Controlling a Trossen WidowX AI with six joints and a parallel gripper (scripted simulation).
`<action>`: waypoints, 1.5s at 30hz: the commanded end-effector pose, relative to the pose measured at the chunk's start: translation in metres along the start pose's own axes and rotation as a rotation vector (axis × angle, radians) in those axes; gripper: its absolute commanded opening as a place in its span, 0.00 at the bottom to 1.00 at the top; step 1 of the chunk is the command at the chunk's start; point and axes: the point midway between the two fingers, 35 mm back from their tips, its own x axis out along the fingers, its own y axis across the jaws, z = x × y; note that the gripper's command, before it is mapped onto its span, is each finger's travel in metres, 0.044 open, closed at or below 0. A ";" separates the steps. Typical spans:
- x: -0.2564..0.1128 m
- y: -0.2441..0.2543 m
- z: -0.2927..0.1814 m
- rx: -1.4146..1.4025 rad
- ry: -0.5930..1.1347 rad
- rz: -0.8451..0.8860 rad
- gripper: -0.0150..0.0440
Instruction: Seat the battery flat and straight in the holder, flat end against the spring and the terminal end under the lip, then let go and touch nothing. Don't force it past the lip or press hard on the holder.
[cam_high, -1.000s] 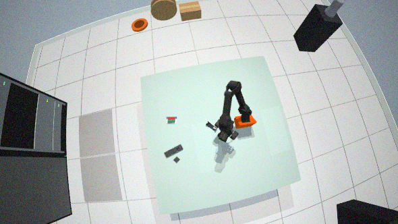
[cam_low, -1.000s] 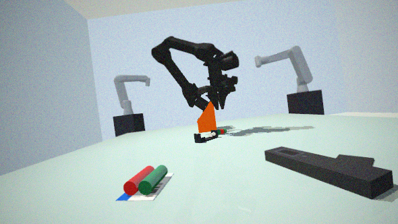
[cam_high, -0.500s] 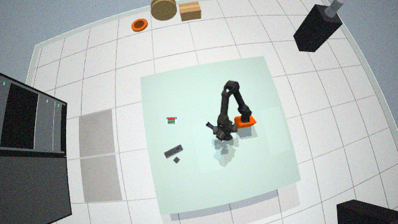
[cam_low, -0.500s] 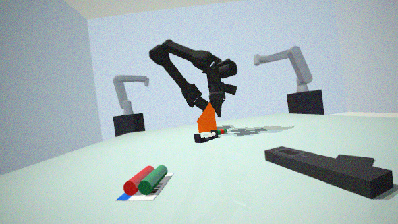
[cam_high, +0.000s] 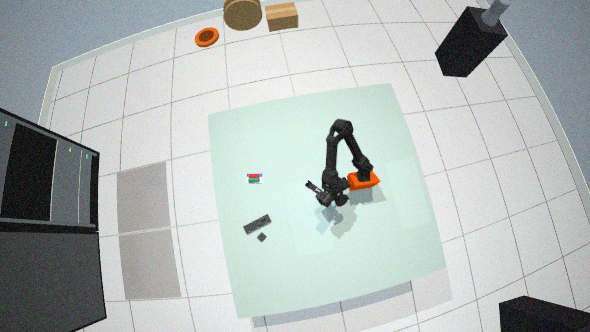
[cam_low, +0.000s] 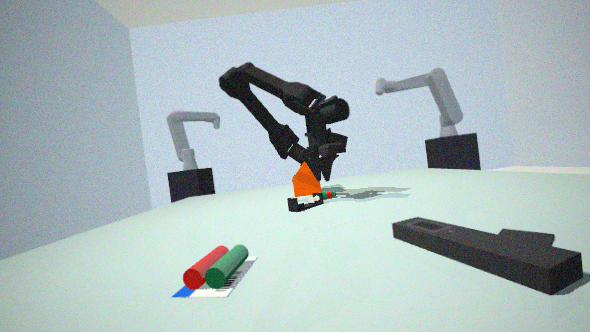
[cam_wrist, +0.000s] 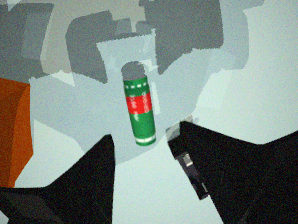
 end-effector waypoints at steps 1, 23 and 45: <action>0.003 0.000 -0.001 -0.016 0.005 -0.001 0.65; 0.038 -0.001 -0.001 -0.017 0.005 -0.002 0.65; 0.051 0.001 -0.002 -0.017 0.008 0.001 0.37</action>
